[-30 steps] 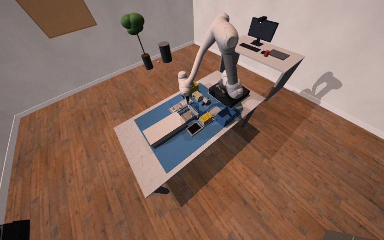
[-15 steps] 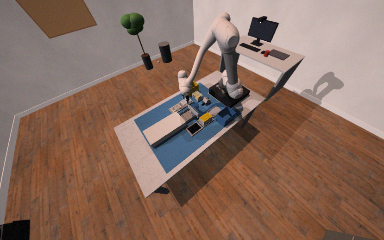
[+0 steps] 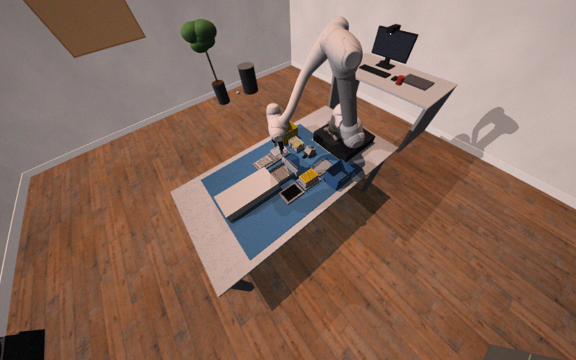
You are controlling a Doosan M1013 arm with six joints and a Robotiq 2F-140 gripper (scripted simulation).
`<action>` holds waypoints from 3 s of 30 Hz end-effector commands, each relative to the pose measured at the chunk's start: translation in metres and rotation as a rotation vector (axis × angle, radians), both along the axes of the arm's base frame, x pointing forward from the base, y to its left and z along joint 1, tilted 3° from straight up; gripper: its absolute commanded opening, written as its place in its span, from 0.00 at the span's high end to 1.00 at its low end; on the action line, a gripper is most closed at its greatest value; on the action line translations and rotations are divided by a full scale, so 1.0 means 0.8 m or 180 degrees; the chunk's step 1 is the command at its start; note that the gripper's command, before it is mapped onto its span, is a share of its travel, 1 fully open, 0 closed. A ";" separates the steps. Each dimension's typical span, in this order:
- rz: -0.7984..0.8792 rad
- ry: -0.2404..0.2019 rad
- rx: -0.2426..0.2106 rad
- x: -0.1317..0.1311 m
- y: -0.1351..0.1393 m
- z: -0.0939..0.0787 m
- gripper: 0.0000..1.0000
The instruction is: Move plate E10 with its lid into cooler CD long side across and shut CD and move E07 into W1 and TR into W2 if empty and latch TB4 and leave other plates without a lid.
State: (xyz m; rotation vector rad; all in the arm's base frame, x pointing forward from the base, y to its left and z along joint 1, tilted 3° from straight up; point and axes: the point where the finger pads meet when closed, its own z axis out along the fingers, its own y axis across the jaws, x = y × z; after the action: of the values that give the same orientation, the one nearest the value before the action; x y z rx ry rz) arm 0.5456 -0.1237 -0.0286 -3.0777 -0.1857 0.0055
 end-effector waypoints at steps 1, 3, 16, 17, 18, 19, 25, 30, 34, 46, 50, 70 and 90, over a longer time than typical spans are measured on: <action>0.0000 0.0000 0.0001 0.000 0.000 0.005 1.00; 0.0000 0.0000 0.0001 0.000 0.000 0.009 1.00; 0.0000 0.0000 0.0001 0.000 -0.002 0.027 1.00; 0.0000 0.0000 0.0001 0.000 -0.002 0.029 1.00; 0.0000 0.0000 0.0001 0.000 -0.002 0.030 1.00; 0.0000 0.0000 0.0001 0.000 -0.002 0.032 1.00; 0.0000 0.0000 0.0001 0.000 -0.002 0.042 1.00; 0.0000 0.0000 0.0001 0.000 -0.003 0.050 1.00; 0.0000 0.0000 0.0001 0.000 -0.003 0.053 1.00; 0.0000 0.0000 0.0001 0.001 -0.004 0.073 1.00; 0.0000 0.0000 0.0001 0.001 -0.004 0.077 1.00; 0.0000 0.0000 0.0001 0.001 -0.006 0.107 1.00; 0.0212 -0.0013 0.0002 0.004 -0.001 0.120 1.00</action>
State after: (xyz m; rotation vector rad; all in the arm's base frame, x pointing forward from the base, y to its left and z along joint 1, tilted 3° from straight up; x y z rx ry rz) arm 0.5467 -0.1283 0.0667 -3.0768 -0.2031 0.0052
